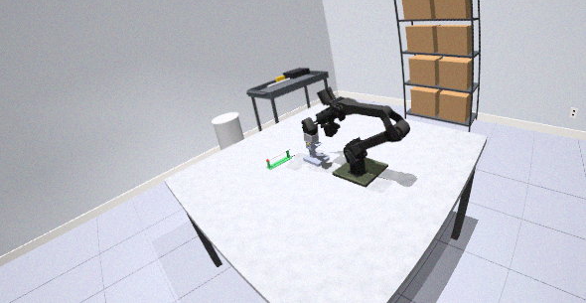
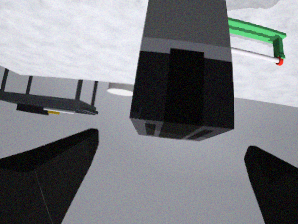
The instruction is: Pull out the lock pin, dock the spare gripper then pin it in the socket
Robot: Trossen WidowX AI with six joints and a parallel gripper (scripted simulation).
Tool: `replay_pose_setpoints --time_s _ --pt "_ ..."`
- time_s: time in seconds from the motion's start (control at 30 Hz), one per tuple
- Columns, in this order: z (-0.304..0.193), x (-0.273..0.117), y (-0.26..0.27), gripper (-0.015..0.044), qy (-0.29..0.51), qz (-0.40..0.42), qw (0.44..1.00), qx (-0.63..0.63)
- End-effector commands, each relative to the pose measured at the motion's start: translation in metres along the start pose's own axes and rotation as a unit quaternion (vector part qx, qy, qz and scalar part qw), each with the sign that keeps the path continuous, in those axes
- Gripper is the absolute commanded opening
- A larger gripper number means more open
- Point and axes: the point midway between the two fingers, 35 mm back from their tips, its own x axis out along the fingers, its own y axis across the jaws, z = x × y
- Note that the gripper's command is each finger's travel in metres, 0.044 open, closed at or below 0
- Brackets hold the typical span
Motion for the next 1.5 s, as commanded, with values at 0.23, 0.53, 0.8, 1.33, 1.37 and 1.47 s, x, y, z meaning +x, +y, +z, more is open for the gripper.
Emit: replay_pose_setpoints --time_s 0.23,0.53,0.8,1.33,1.37,1.47 --pt "-0.016 -0.011 0.0 0.044 -0.001 0.0 1.0 0.0" --pt "-0.033 -0.022 0.0 0.044 0.001 0.0 1.0 0.0" --pt "-0.05 -0.033 0.0 0.044 0.004 0.0 1.0 0.0" --pt "-0.039 -0.05 -0.077 0.018 0.014 -0.127 0.986 -0.104" --pt "-0.038 -0.053 -0.084 0.018 0.016 -0.14 0.983 -0.115" --pt "-0.034 -0.064 -0.104 0.018 0.022 -0.177 0.973 -0.144"
